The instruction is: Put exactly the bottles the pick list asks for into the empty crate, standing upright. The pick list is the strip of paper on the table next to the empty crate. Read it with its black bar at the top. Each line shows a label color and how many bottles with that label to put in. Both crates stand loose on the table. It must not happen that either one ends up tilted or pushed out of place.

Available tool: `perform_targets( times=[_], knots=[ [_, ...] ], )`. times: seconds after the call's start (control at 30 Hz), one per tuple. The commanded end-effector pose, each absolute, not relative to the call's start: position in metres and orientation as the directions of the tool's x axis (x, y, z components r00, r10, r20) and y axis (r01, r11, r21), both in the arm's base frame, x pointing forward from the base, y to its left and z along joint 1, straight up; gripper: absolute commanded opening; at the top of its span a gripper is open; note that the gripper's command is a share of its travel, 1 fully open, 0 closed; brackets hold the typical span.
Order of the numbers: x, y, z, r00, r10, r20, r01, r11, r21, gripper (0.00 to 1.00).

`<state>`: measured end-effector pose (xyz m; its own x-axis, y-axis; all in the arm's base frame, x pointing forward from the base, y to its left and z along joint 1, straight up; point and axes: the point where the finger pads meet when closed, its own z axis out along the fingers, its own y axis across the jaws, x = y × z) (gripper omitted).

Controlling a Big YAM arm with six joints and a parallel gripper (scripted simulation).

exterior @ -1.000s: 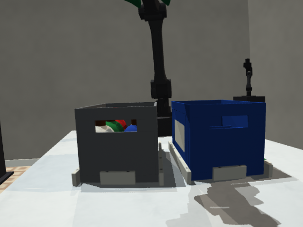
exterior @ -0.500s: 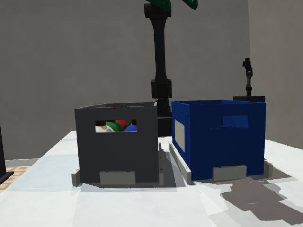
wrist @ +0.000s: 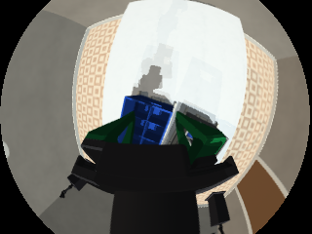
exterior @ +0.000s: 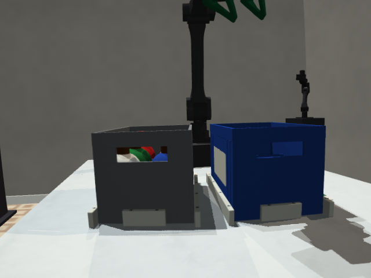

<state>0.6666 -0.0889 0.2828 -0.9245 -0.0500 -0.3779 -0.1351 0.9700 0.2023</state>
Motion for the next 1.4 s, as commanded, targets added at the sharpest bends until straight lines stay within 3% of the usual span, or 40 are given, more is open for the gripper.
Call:
perform_targets(
  times=[0.0,0.07,0.4,0.47,0.53,0.77,0.8,0.87,0.97,1.2,1.23,1.37],
  knots=[
    [0.675,-0.07,0.323,-0.908,-0.097,-0.409,-0.183,0.967,0.177,0.61],
    [0.664,-0.059,0.354,-0.892,-0.079,-0.446,-0.171,0.97,0.171,0.61],
    [0.663,-0.021,0.323,-0.922,-0.125,-0.367,-0.203,0.962,0.181,0.61],
    [0.651,-0.011,0.352,-0.906,-0.114,-0.407,-0.2,0.964,0.173,0.61],
    [0.641,-0.001,0.324,-0.927,-0.112,-0.358,-0.19,0.963,0.189,0.61],
    [0.64,0.022,0.351,-0.913,-0.136,-0.384,-0.216,0.961,0.173,0.61],
    [0.647,0.027,0.323,-0.928,-0.173,-0.33,-0.24,0.955,0.175,0.61],
    [0.634,0.036,0.351,-0.917,-0.152,-0.368,-0.228,0.958,0.172,0.61],
    [0.624,0.05,0.324,-0.932,-0.152,-0.33,-0.221,0.958,0.183,0.61],
    [0.615,0.082,0.35,-0.922,-0.174,-0.346,-0.245,0.954,0.172,0.61],
    [0.621,0.087,0.323,-0.938,-0.192,-0.287,-0.249,0.952,0.176,0.61],
    [0.607,0.095,0.35,-0.925,-0.191,-0.33,-0.257,0.952,0.169,0.61]
  ],
)
